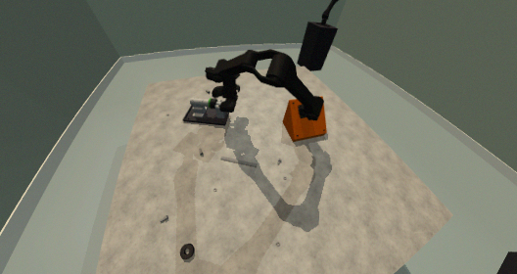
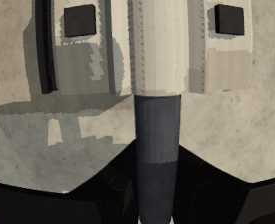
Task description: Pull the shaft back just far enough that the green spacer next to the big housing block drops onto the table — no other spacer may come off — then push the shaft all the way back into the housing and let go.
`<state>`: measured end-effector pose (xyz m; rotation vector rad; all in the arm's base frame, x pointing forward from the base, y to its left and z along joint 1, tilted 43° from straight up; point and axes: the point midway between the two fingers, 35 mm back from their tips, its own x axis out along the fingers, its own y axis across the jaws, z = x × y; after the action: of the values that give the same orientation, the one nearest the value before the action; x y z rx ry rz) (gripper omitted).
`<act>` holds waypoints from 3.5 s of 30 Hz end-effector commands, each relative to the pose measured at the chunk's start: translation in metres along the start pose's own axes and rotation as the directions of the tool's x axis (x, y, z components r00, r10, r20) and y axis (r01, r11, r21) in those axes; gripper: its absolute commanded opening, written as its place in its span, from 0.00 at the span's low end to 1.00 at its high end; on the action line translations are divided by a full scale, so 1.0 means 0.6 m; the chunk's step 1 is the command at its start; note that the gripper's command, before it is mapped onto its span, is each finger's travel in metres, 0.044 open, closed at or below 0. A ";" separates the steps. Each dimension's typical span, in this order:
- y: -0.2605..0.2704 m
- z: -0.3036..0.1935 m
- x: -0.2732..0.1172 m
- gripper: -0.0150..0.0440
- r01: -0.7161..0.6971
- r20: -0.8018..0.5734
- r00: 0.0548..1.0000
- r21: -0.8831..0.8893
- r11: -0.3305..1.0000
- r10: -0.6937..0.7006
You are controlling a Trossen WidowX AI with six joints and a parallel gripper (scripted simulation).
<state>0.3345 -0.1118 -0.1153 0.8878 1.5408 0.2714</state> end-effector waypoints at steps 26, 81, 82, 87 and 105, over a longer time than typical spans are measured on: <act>0.000 -0.007 0.001 0.25 -0.001 -0.003 1.000 -0.002 1.000 0.001; 0.000 -0.018 0.001 0.25 -0.001 -0.003 1.000 -0.002 1.000 0.001; 0.000 -0.018 0.001 0.25 -0.001 -0.003 1.000 -0.002 1.000 0.001; 0.000 -0.019 0.001 0.25 -0.001 -0.003 1.000 -0.002 1.000 0.001; 0.000 -0.022 0.001 0.25 -0.001 -0.003 1.000 -0.002 1.000 0.001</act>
<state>0.3236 -0.1080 -0.1131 0.8887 1.5406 0.2711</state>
